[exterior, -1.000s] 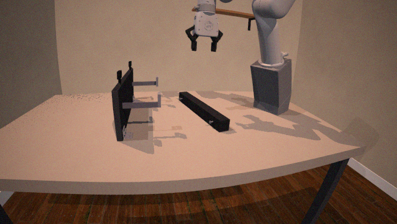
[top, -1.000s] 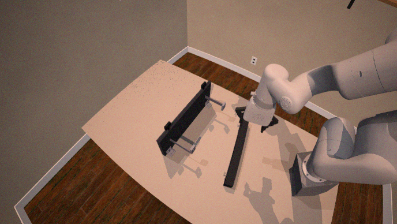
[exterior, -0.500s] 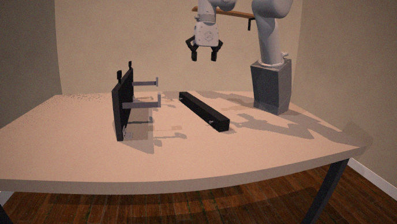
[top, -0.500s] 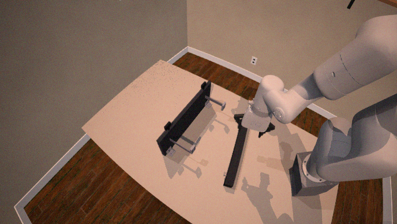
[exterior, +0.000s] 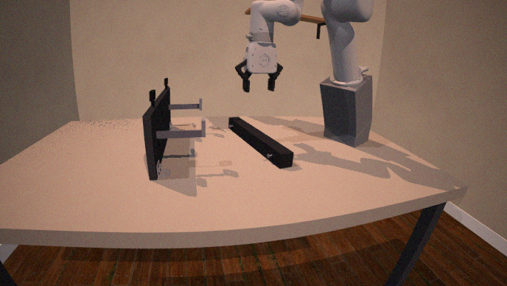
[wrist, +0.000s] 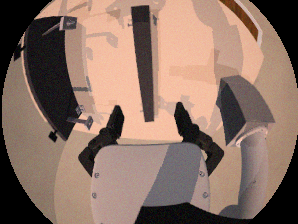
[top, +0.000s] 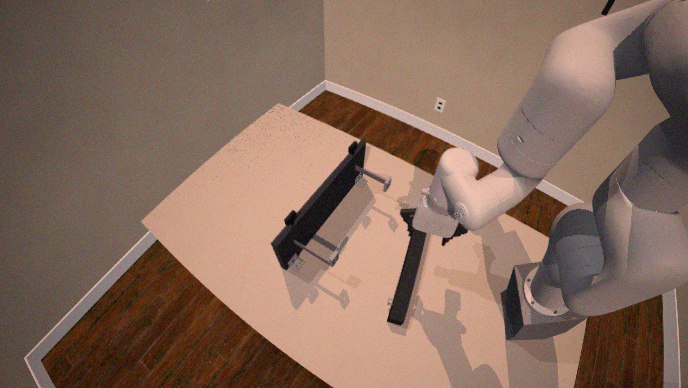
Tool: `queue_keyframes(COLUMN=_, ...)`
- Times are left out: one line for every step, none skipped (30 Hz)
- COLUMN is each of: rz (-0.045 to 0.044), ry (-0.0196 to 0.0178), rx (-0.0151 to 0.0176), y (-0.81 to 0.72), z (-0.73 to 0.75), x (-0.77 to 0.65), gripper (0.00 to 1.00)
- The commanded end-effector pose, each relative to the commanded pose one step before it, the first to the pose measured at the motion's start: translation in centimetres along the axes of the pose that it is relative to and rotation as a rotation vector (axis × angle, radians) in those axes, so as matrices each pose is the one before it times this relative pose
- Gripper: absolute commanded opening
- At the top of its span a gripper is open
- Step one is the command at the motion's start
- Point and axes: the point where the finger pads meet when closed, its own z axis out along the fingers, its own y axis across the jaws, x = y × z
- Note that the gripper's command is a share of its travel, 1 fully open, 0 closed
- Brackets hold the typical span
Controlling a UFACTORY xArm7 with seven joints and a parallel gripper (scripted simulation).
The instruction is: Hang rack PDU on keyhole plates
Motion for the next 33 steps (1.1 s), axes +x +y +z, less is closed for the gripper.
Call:
queue_keyframes(rz=-0.00059, ry=-0.02690, rx=0.03315, y=-0.461, z=1.526, x=-0.043, gripper=0.97)
queue_keyframes(rz=0.00000, ry=0.00000, rx=0.00000, y=0.000, z=0.000, x=0.000, gripper=0.97)
queue_keyframes(rz=0.00000, ry=0.00000, rx=0.00000, y=0.000, z=0.000, x=0.000, gripper=0.97)
queue_keyframes(rz=0.00005, ry=-0.00026, rx=0.00018, y=-0.007, z=0.167, x=-0.005, gripper=0.97)
queue_keyframes(rz=-0.00005, ry=0.00025, rx=-0.00018, y=0.004, z=0.168, x=0.006, gripper=0.97)
queue_keyframes(rz=-0.00001, ry=0.00006, rx=0.00003, y=-0.002, z=0.162, x=0.002, gripper=0.97)
queue_keyframes(rz=0.00005, ry=-0.00021, rx=0.00020, y=-0.008, z=0.158, x=-0.004, gripper=0.97)
queue_keyframes(rz=-0.00004, ry=0.00017, rx=-0.00017, y=0.004, z=0.161, x=0.004, gripper=0.97)
queue_keyframes(rz=-0.00003, ry=0.00014, rx=-0.00007, y=0.001, z=0.160, x=0.004, gripper=0.97)
queue_keyframes(rz=0.00005, ry=-0.00020, rx=0.00025, y=-0.010, z=0.157, x=-0.004, gripper=0.97)
queue_keyframes(rz=-0.00002, ry=0.00009, rx=-0.00013, y=0.003, z=0.161, x=0.003, gripper=0.97)
queue_keyframes(rz=-0.00005, ry=0.00017, rx=-0.00019, y=0.005, z=0.162, x=0.005, gripper=0.97)
queue_keyframes(rz=0.00006, ry=-0.00018, rx=0.00030, y=-0.012, z=0.159, x=-0.003, gripper=0.97)
queue_keyframes(rz=-0.00001, ry=0.00005, rx=-0.00009, y=0.002, z=0.164, x=0.002, gripper=0.97)
queue_keyframes(rz=-0.00005, ry=0.00016, rx=-0.00025, y=0.007, z=0.166, x=0.004, gripper=0.97)
queue_keyframes(rz=0.00006, ry=-0.00017, rx=0.00032, y=-0.013, z=0.164, x=-0.003, gripper=0.97)
queue_keyframes(rz=-0.00001, ry=0.00004, rx=-0.00008, y=0.002, z=0.168, x=0.001, gripper=0.97)
queue_keyframes(rz=-0.00005, ry=0.00013, rx=-0.00024, y=0.007, z=0.170, x=0.003, gripper=0.97)
queue_keyframes(rz=0.00000, ry=0.00000, rx=0.00000, y=0.000, z=0.000, x=0.000, gripper=0.97)
queue_keyframes(rz=0.00000, ry=0.00000, rx=0.00000, y=0.000, z=0.000, x=0.000, gripper=0.97)
queue_keyframes(rz=0.00006, ry=-0.00015, rx=0.00031, y=-0.012, z=0.169, x=-0.002, gripper=0.97)
queue_keyframes(rz=-0.00002, ry=0.00005, rx=-0.00011, y=0.002, z=0.172, x=0.001, gripper=0.97)
queue_keyframes(rz=-0.00003, ry=0.00009, rx=-0.00016, y=0.004, z=0.173, x=0.002, gripper=0.97)
queue_keyframes(rz=0.00005, ry=-0.00013, rx=0.00027, y=-0.011, z=0.173, x=-0.002, gripper=0.97)
queue_keyframes(rz=-0.00003, ry=0.00007, rx=-0.00015, y=0.004, z=0.174, x=0.002, gripper=0.97)
queue_keyframes(rz=-0.00002, ry=0.00004, rx=-0.00006, y=0.001, z=0.174, x=0.001, gripper=0.97)
queue_keyframes(rz=0.00004, ry=-0.00010, rx=0.00020, y=-0.009, z=0.174, x=-0.001, gripper=0.97)
queue_keyframes(rz=-0.00004, ry=0.00009, rx=-0.00019, y=0.006, z=0.174, x=0.002, gripper=0.97)
queue_keyframes(rz=0.00000, ry=-0.00001, rx=0.00003, y=-0.003, z=0.173, x=0.001, gripper=0.97)
queue_keyframes(rz=0.00003, ry=-0.00007, rx=0.00014, y=-0.007, z=0.173, x=-0.001, gripper=0.97)
queue_keyframes(rz=-0.00004, ry=0.00010, rx=-0.00022, y=0.007, z=0.170, x=0.002, gripper=0.97)
queue_keyframes(rz=0.00001, ry=-0.00003, rx=0.00008, y=-0.004, z=0.169, x=0.000, gripper=0.97)
queue_keyframes(rz=0.00003, ry=-0.00005, rx=0.00011, y=-0.005, z=0.166, x=0.000, gripper=0.97)
